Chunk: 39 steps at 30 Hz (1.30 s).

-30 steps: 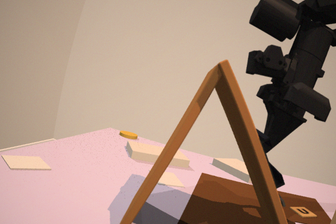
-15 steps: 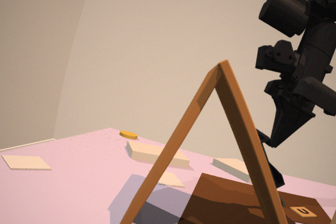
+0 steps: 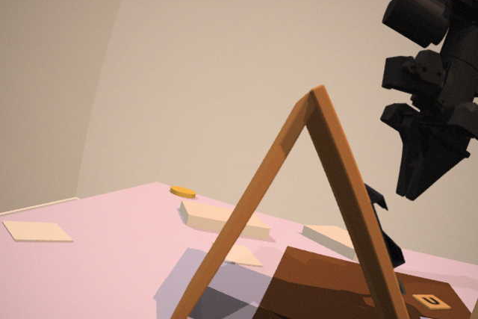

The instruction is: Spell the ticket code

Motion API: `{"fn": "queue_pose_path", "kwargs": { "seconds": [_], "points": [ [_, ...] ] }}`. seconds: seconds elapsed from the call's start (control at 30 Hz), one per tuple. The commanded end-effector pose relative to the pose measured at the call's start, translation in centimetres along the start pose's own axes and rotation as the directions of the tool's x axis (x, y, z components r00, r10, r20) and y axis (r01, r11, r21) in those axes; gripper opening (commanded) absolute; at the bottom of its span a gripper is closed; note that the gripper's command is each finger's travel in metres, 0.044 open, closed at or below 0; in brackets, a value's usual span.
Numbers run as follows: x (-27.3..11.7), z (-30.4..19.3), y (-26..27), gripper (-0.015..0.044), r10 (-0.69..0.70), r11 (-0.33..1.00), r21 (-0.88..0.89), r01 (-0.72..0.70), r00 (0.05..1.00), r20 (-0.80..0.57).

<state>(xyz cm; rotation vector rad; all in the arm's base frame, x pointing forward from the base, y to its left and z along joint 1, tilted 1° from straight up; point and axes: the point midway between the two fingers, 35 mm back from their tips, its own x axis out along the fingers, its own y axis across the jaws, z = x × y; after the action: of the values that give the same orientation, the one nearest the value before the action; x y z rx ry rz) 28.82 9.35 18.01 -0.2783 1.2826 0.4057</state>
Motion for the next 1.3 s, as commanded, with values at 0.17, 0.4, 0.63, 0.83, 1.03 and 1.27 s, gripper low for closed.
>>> {"fn": "queue_pose_path", "kwargs": {
  "seconds": [0.17,0.4,0.63,0.83,1.03,1.27],
  "points": [
    [-5.7,-2.3,-2.3,0.0315,0.118,0.835,-0.551,-0.018,0.982,0.147],
    [-10.4,-4.7,-3.1,0.044,0.159,0.474,-0.858,0.197,0.94,0.303],
    [-13.2,-6.2,-2.9,0.044,0.159,0.171,-0.908,0.382,0.899,0.408],
    [-13.2,-6.2,-2.9,0.044,0.159,0.171,-0.908,0.382,0.899,0.408],
    [-13.2,-6.2,-2.9,0.044,0.159,0.171,-0.908,0.382,0.899,0.408],
    [-13.2,-6.2,-2.9,0.044,0.159,0.171,-0.908,0.382,0.899,0.408]
  ]
}}
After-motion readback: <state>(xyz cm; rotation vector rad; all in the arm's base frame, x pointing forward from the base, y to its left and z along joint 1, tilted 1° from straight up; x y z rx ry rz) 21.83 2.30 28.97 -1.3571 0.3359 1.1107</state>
